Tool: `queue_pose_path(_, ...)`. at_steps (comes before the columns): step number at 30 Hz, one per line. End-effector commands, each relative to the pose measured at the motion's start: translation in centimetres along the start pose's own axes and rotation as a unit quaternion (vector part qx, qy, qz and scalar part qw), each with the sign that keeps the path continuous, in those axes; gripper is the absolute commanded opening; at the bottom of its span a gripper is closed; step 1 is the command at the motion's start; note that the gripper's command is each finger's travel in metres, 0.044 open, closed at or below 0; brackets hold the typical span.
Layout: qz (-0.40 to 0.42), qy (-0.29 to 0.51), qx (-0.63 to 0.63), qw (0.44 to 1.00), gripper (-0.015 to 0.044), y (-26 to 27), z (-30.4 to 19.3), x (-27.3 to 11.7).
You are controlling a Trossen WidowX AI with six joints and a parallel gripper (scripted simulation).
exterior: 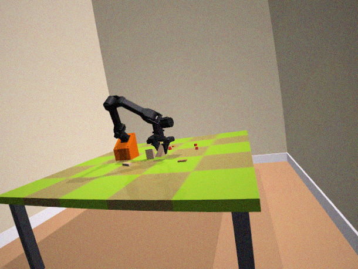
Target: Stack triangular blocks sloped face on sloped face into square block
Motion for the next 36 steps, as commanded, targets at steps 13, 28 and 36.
queue_pose_path(13, 0.001, 0.001, 0.005, 1.000, 0.0000, 0.0, 0.0, 1.6)
queue_pose_path(28, 0.002, -0.002, 0.006, 1.000, 0.0026, 0.0, 0.1, 2.5)
queue_pose_path(36, 0.002, -0.002, 0.006, 1.000, 0.0236, 0.0, 0.1, 2.5)
Point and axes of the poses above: the point midway between the two fingers, 35 mm back from their tips, its own x axis out along the fingers, its own y axis across the jaws, z = x × y, the point moved 2 cm from there along -x, back along the fingers, and after that the axes turned 3 degrees about -x, right-handed, at the moved point
